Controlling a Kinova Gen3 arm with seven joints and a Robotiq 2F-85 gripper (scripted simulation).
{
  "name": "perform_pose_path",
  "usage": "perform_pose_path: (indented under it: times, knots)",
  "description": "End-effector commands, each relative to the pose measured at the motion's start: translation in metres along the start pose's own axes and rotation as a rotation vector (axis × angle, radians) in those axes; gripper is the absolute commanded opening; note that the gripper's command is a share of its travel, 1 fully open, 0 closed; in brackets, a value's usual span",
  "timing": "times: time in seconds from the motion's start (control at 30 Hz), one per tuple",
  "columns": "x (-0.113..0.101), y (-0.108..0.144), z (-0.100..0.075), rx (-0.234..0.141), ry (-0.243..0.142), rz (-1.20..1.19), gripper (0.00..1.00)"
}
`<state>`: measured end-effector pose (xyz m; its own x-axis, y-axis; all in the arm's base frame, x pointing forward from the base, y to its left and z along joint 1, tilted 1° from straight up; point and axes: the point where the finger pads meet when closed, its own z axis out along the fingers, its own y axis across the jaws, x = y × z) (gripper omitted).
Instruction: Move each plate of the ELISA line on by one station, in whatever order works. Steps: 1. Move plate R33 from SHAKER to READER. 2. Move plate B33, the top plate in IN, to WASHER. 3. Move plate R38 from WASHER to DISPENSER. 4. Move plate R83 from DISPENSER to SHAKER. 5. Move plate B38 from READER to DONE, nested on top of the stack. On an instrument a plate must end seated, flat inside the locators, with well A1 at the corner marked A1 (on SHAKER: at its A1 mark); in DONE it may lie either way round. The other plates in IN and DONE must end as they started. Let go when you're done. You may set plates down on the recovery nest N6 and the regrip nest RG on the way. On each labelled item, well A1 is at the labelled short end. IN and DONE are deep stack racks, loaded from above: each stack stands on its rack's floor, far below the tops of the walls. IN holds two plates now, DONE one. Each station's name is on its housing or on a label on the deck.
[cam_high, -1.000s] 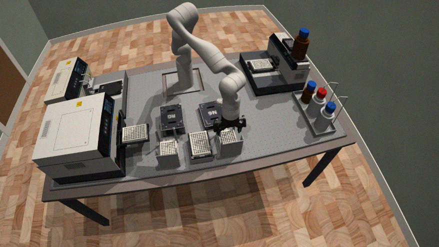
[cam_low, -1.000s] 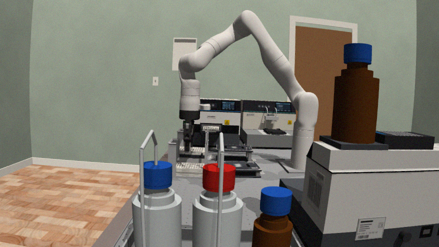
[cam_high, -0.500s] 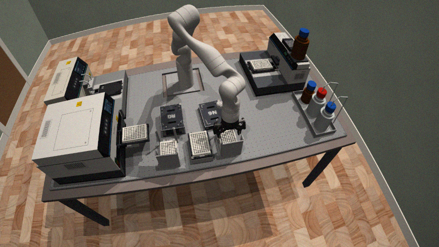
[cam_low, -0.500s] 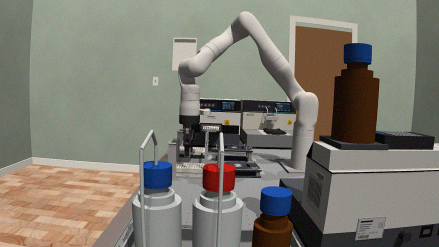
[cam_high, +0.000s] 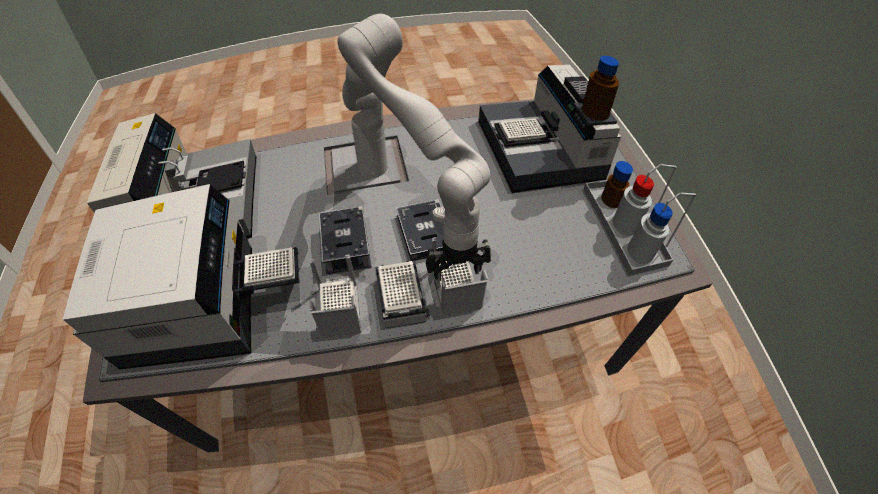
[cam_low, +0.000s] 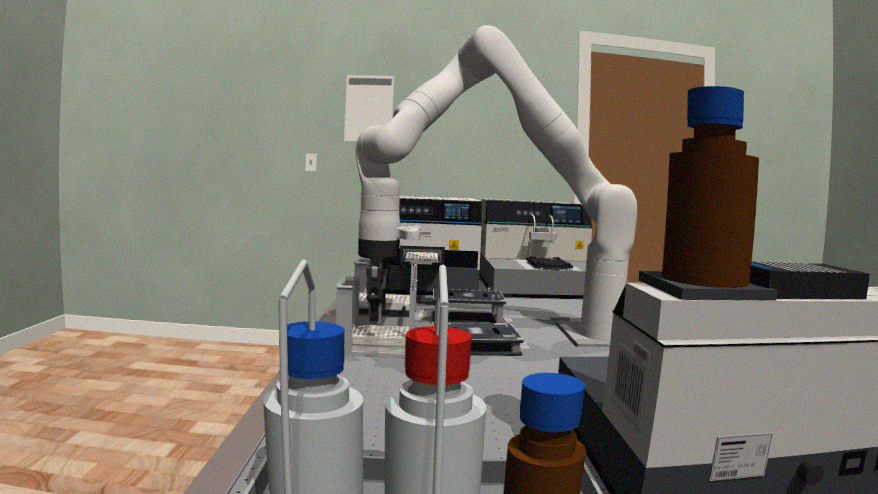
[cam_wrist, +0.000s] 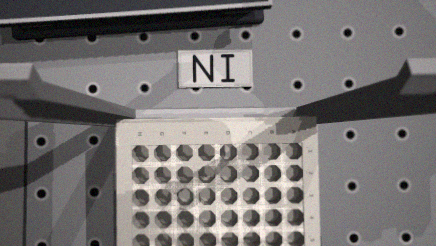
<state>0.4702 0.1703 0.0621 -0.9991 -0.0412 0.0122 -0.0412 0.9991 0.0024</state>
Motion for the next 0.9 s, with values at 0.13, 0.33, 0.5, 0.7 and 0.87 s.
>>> perform_pose_path:
  times: [0.13,0.33,0.5,0.7,0.87]
  knots:
    - [0.000,-0.002,0.002,0.006,-0.002,-0.004,1.00]
    - [-0.001,-0.002,0.002,0.006,-0.002,-0.004,1.00]
    - [-0.001,-0.002,0.002,0.006,-0.003,-0.005,1.00]
    - [-0.001,-0.001,0.007,0.006,-0.003,-0.001,1.00]
    - [0.000,-0.001,0.014,0.006,-0.003,-0.001,1.00]
